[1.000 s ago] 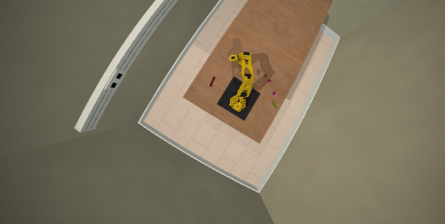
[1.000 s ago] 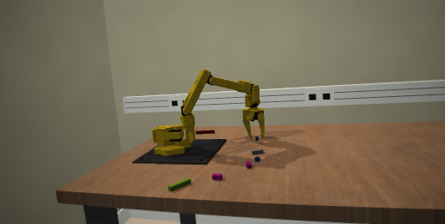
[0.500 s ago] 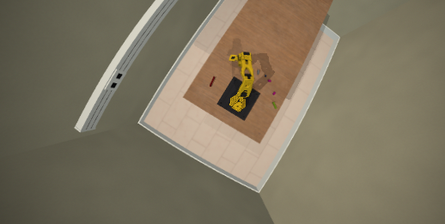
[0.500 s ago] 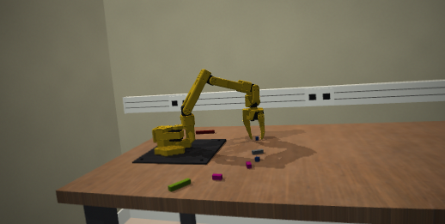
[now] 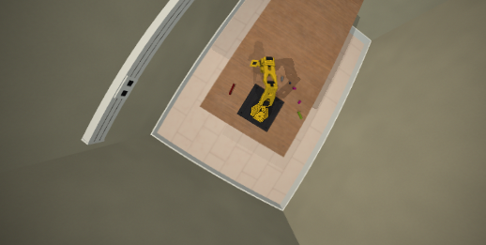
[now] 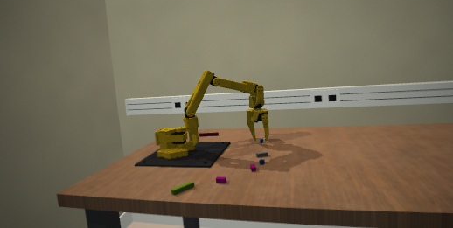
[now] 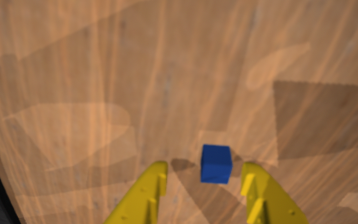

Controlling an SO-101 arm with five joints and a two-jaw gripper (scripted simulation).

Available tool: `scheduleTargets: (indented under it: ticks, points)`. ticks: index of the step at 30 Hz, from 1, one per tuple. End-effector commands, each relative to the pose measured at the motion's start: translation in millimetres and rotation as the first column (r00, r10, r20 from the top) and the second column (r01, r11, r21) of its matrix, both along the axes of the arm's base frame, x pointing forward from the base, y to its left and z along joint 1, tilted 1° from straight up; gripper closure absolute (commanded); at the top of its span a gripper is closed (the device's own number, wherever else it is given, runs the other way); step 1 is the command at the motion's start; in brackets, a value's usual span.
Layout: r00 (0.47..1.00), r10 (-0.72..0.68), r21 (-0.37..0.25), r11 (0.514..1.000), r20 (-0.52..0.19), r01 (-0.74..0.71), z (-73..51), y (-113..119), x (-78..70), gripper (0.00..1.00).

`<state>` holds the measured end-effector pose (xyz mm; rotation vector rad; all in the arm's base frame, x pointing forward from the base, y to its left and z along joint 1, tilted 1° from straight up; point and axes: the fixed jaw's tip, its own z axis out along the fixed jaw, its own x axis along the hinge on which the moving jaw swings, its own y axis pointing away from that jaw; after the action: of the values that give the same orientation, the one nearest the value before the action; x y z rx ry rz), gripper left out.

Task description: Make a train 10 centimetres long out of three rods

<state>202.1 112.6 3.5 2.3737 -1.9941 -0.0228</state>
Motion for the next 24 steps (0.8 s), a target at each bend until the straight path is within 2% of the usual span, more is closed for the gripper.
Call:
scheduleTargets:
  ticks: [1,11,24]
  points:
    - [1.000,-0.003,0.008,1.000,0.012,0.003,6.2,2.8,0.4,0.83]
    - [1.000,-0.003,0.008,1.000,0.012,0.003,16.3,2.9,0.6,0.83]
    - [1.000,-0.003,0.008,1.000,0.012,0.003,18.5,3.0,0.7,0.83]
